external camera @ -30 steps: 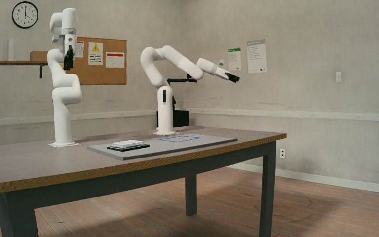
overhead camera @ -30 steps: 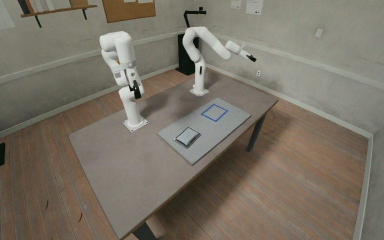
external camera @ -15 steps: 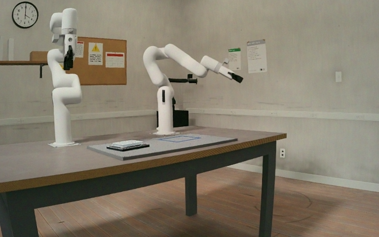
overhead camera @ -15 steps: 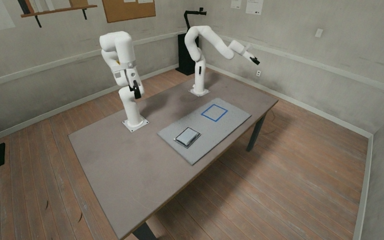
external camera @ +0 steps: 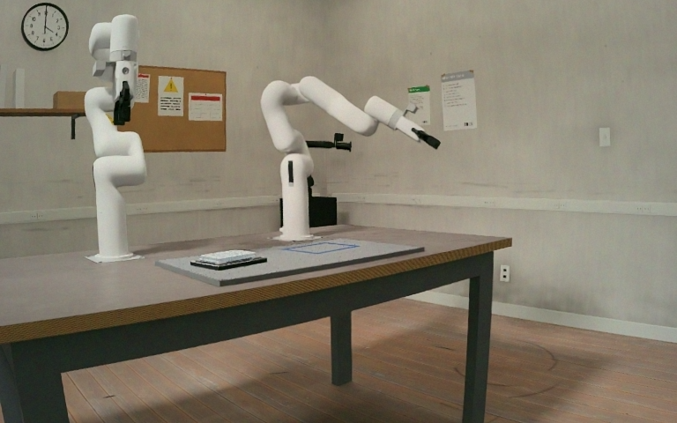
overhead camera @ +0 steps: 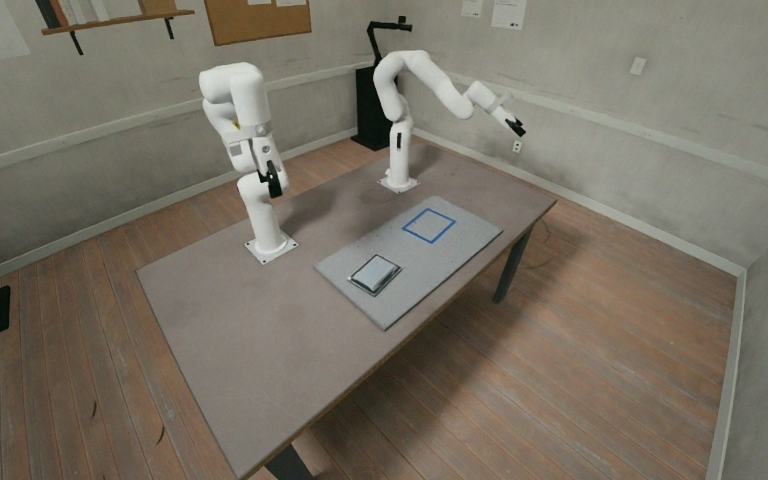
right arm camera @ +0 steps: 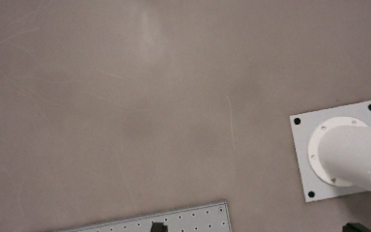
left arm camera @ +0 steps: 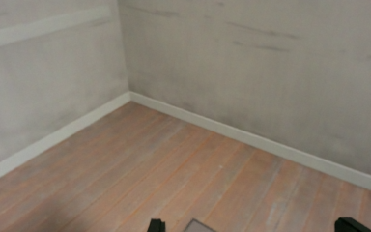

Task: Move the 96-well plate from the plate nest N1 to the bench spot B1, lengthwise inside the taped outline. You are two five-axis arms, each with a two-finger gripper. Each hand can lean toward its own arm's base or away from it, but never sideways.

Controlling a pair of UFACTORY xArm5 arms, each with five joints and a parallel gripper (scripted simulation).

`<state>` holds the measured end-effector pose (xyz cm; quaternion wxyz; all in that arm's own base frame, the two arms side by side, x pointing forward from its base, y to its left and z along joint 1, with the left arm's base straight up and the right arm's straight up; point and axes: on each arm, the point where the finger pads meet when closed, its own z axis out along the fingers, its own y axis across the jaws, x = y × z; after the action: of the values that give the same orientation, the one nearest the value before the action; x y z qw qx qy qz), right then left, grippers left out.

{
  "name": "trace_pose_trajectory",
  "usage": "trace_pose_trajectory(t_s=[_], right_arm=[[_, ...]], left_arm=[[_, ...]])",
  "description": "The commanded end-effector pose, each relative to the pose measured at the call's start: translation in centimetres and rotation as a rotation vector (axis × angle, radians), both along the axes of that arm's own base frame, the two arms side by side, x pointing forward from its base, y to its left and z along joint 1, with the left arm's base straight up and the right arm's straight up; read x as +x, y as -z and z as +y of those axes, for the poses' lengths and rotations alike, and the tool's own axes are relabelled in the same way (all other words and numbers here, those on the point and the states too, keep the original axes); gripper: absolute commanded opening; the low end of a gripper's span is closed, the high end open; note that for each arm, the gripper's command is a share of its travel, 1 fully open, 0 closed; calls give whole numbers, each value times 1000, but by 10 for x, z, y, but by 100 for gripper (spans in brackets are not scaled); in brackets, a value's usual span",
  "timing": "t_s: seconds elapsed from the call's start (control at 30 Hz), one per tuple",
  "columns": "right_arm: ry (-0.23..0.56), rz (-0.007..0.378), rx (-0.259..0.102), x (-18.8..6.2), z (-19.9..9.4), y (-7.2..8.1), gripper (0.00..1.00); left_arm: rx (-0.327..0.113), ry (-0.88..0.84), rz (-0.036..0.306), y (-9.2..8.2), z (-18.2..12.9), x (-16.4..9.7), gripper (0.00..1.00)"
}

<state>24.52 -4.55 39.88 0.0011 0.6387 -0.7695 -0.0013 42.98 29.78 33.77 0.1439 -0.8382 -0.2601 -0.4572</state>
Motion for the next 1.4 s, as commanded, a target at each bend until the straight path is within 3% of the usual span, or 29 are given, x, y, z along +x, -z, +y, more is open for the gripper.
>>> trace_pose_trajectory(t_s=[0.0, 0.1, 0.37, 0.47, 0.83, 0.97, 1.27, 1.37], right_arm=[[0, -3, -1, 0, 0, -1, 100], [0, -3, -1, 0, 0, -1, 100], [0, -3, -1, 0, 0, -1, 100], [0, -3, -1, 0, 0, -1, 100], [0, -3, -1, 0, 0, -1, 100], [0, -3, -1, 0, 0, -1, 100], [0, -3, -1, 0, 0, -1, 100], [0, -3, -1, 0, 0, -1, 100]], left_arm=[[-9, 48, 14, 0, -8, 15, 100], [-18, 118, 60, 4, -18, 26, 100], [-16, 118, 56, 6, -37, 50, 100], [-20, 204, 107, 9, -47, 60, 100], [-21, 219, 116, 14, -72, 84, 100], [-23, 320, 176, 17, -87, 96, 100], [-23, 320, 176, 22, -111, 115, 100], [-20, 406, 227, 25, -124, 123, 100]])
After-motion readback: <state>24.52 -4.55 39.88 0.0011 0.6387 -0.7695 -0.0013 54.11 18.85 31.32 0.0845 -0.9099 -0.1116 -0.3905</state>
